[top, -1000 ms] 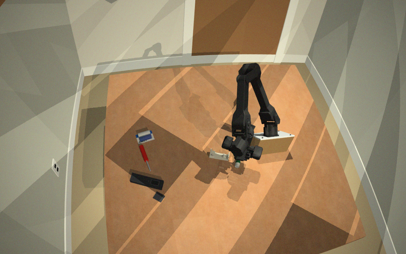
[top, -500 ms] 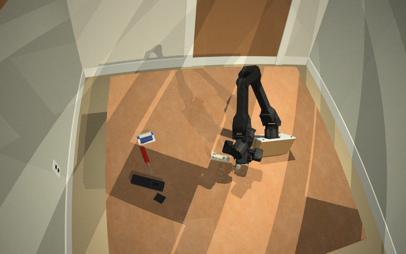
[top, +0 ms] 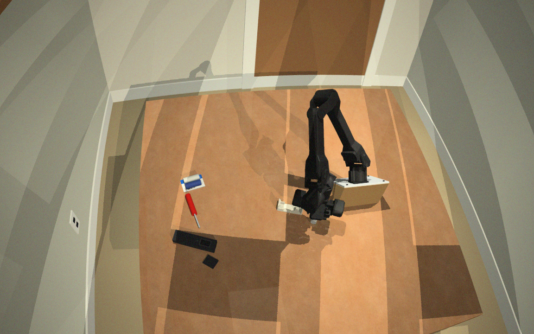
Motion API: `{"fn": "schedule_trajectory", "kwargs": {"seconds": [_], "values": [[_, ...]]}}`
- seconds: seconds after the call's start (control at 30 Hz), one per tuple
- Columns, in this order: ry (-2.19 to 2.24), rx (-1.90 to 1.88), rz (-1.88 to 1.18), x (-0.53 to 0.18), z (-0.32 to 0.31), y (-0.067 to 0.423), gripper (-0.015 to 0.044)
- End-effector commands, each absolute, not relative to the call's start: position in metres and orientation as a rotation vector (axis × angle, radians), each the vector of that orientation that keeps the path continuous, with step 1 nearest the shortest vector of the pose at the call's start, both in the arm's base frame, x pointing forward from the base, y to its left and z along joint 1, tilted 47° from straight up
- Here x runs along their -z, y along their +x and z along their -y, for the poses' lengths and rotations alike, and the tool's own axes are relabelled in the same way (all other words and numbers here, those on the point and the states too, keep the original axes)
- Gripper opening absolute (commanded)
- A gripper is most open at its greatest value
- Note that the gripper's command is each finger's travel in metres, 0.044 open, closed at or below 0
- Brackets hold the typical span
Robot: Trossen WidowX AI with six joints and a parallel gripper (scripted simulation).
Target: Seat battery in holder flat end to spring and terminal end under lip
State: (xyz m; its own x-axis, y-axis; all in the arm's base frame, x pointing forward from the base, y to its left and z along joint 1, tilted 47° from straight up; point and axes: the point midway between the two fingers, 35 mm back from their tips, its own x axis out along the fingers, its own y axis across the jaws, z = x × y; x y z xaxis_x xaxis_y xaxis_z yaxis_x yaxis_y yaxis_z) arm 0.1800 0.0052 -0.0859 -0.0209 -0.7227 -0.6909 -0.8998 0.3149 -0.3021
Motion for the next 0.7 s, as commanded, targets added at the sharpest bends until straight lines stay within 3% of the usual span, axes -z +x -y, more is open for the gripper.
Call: {"fn": "schedule_trajectory", "kwargs": {"seconds": [0.0,0.3,0.47,0.67], "values": [[-1.463,-0.284,-1.792,0.0895,0.0007,0.1776,0.0238],[-1.464,-0.281,-1.793,0.0966,0.0096,0.1763,0.0238],[-1.464,-0.281,-1.793,0.0966,0.0096,0.1763,0.0107],[-1.464,-0.281,-1.793,0.0966,0.0096,0.1763,0.0077]]}}
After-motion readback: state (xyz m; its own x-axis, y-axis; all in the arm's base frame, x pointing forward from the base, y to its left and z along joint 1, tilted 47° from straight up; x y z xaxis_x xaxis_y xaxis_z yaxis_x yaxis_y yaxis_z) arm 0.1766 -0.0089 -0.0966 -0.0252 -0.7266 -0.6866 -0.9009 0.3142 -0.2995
